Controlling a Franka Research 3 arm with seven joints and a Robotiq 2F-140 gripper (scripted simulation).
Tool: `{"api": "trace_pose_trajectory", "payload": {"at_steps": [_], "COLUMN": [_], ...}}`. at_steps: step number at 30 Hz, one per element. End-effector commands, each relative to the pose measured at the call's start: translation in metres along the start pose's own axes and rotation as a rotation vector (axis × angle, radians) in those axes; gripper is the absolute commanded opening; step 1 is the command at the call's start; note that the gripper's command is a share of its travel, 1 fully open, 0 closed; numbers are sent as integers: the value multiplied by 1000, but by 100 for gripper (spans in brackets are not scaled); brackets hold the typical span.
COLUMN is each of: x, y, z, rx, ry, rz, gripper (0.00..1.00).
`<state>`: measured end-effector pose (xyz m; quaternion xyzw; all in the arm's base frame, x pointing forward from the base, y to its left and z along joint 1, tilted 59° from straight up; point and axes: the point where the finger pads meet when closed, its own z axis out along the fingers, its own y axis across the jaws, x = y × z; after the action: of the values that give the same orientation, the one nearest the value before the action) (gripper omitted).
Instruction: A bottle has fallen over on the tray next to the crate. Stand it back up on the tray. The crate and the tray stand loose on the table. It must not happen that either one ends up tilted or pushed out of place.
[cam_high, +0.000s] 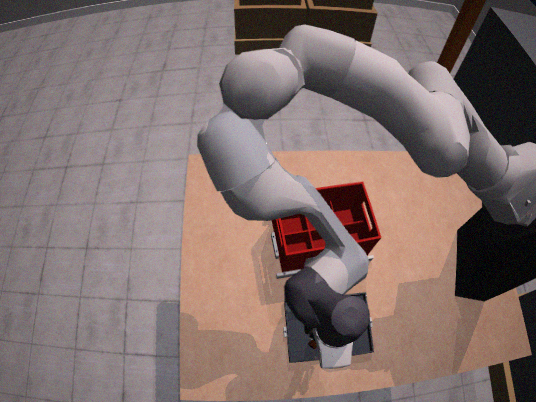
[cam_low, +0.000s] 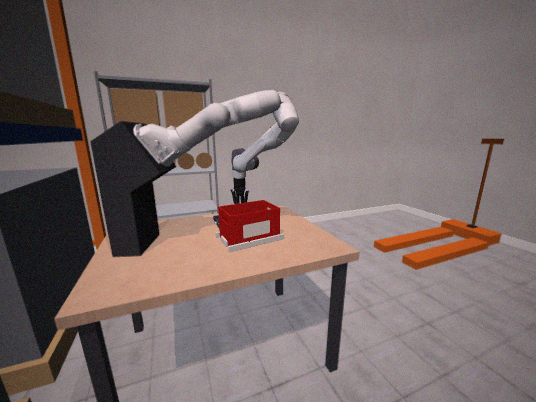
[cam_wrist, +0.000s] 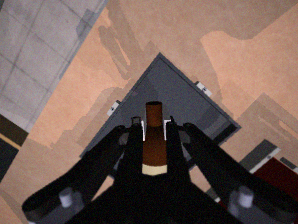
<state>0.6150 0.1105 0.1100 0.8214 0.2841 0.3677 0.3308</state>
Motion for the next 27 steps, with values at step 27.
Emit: {"api": "trace_pose_trajectory", "payload": {"at_steps": [27], "x": [-1], "y": [2], "z": [-18], "rx": [-4], "ry": [-1], "rz": [3], "gripper": [0]}}
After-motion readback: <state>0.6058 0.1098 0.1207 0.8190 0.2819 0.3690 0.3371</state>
